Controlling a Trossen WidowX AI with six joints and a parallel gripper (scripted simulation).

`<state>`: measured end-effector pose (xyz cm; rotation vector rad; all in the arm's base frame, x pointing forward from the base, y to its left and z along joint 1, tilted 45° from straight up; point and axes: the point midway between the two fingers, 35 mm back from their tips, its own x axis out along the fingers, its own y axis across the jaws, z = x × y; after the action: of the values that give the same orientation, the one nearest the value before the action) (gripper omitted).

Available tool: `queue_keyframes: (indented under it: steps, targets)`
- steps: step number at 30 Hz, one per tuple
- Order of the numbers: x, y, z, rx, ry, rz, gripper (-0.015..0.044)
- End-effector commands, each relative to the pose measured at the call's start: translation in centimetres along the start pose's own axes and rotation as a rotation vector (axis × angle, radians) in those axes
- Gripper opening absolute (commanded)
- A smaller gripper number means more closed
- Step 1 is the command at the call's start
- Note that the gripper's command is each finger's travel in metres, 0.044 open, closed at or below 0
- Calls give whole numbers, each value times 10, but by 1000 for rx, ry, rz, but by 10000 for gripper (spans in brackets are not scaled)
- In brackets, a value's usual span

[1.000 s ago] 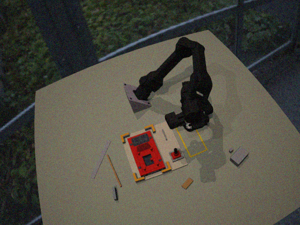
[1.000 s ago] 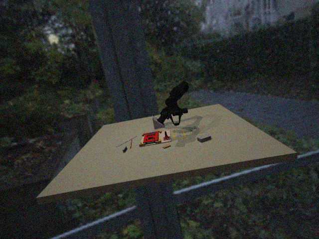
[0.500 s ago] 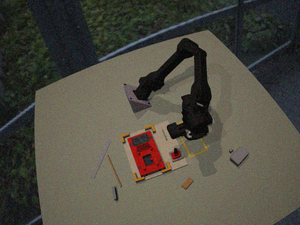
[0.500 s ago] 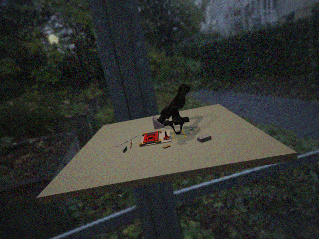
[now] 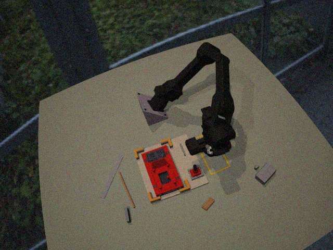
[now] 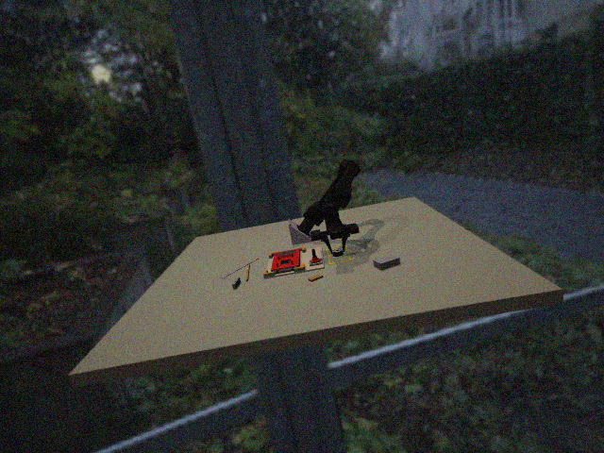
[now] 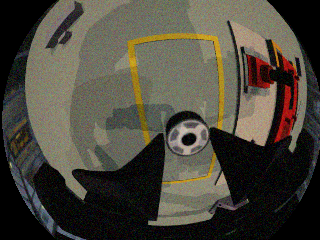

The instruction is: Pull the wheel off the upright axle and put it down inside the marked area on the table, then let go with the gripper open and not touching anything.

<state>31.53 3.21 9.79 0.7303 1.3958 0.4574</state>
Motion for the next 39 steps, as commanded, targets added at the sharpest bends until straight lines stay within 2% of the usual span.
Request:
queue_keyframes:
  steps: [1, 7, 10, 12, 15, 16, 20, 39]
  targets:
    - [-6, 0, 1, -2, 0, -1, 300]
    - [-57, -1, 1, 2, 1, 3, 300]
    - [-60, -1, 0, 2, 1, 3, 300]
    - [-58, -7, -5, 8, -10, 1, 352]
    - [-82, -26, -37, 9, -5, -10, 431]
    - [-89, -31, -49, 9, -2, -10, 440]
    - [-105, -39, -80, 7, 6, 0, 440]
    - [-105, -39, -80, 7, 6, 0, 440]
